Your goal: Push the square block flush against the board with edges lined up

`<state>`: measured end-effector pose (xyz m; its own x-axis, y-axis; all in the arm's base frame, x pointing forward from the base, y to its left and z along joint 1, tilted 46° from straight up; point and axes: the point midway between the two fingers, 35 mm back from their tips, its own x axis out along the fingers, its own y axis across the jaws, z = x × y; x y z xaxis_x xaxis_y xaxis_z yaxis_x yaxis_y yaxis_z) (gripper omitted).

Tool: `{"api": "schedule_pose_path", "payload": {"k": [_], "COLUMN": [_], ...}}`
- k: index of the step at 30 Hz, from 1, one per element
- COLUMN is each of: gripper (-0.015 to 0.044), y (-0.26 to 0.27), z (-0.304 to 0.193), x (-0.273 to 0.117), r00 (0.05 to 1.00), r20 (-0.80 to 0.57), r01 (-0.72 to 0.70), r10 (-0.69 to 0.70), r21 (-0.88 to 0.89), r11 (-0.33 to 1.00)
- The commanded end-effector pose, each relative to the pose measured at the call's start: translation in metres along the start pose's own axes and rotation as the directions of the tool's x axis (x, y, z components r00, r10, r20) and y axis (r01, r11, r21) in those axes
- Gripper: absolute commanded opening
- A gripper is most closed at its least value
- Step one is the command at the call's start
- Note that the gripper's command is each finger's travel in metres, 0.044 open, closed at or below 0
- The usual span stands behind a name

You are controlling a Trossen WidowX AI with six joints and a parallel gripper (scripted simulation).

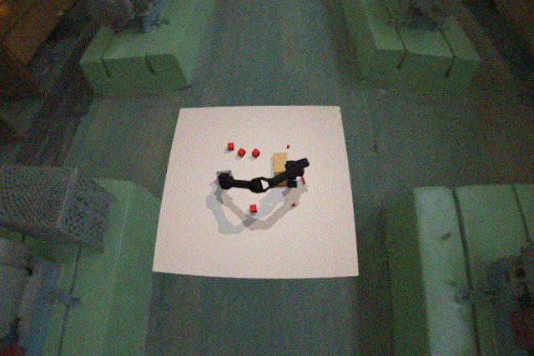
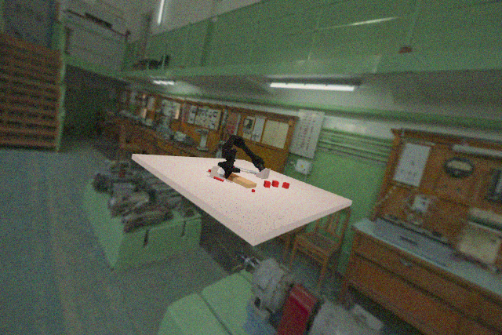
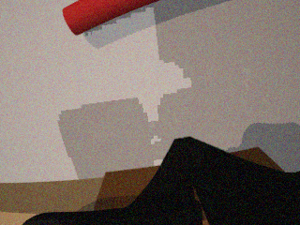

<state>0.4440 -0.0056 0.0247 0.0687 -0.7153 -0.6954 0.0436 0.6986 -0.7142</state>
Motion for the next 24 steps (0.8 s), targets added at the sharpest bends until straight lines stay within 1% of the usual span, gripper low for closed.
{"api": "schedule_pose_path", "payload": {"k": [1,7,24], "gripper": [0.0,0.0,0.0], "y": [-0.001,0.0,-0.001], "z": [-0.007,-0.007,0.021], "x": [0.0,0.0,-0.001], "r00": [1.0,1.0,1.0], "r20": [0.0,0.0,0.001], "r01": [0.002,0.002,0.002], "r10": [-0.002,-0.002,-0.002], "r21": [-0.001,-0.001,0.0], "r11": [1.0,1.0,1.0]}}
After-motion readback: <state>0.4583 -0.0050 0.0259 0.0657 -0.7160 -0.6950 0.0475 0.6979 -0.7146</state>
